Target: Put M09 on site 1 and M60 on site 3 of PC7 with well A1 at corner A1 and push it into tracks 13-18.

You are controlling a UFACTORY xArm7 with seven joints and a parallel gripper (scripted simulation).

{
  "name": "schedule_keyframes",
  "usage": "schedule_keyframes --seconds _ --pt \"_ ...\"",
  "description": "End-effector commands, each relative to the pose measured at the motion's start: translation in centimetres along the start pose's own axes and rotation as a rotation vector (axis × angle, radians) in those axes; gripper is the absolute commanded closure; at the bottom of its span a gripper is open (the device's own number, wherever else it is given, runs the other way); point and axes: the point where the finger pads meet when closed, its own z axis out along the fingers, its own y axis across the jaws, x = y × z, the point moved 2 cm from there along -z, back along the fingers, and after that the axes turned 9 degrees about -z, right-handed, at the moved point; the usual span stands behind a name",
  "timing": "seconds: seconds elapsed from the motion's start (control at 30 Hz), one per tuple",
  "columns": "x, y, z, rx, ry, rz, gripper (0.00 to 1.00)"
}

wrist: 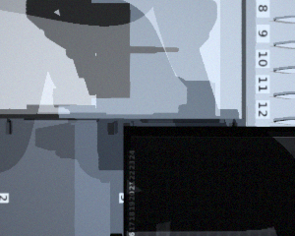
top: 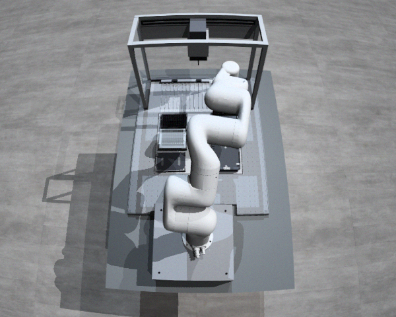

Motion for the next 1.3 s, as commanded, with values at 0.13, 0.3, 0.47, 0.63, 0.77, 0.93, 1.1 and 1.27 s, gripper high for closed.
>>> schedule_keyframes --seconds 0.13,0.3,0.47,0.63,0.77,0.93,1.1,1.27 --pt "-0.1 0.1 -0.2 -0.004 -0.002 0.000 1.00" --pt "-0.1 0.1 -0.1 -0.004 -0.002 0.000 1.00" --pt "-0.1 0.1 0.8 -0.004 -0.002 0.000 1.00" --pt "-0.1 0.1 1.4 -0.004 -0.002 0.000 1.00" --pt "-0.1 0.1 1.9 -0.004 -0.002 0.000 1.00" --pt "-0.1 0.1 2.8 -0.004 -0.002 0.000 1.00" --pt "-0.1 0.2 3.6 -0.004 -0.002 0.000 1.00" --pt "-0.1 0.2 4.1 -0.004 -0.002 0.000 1.00"
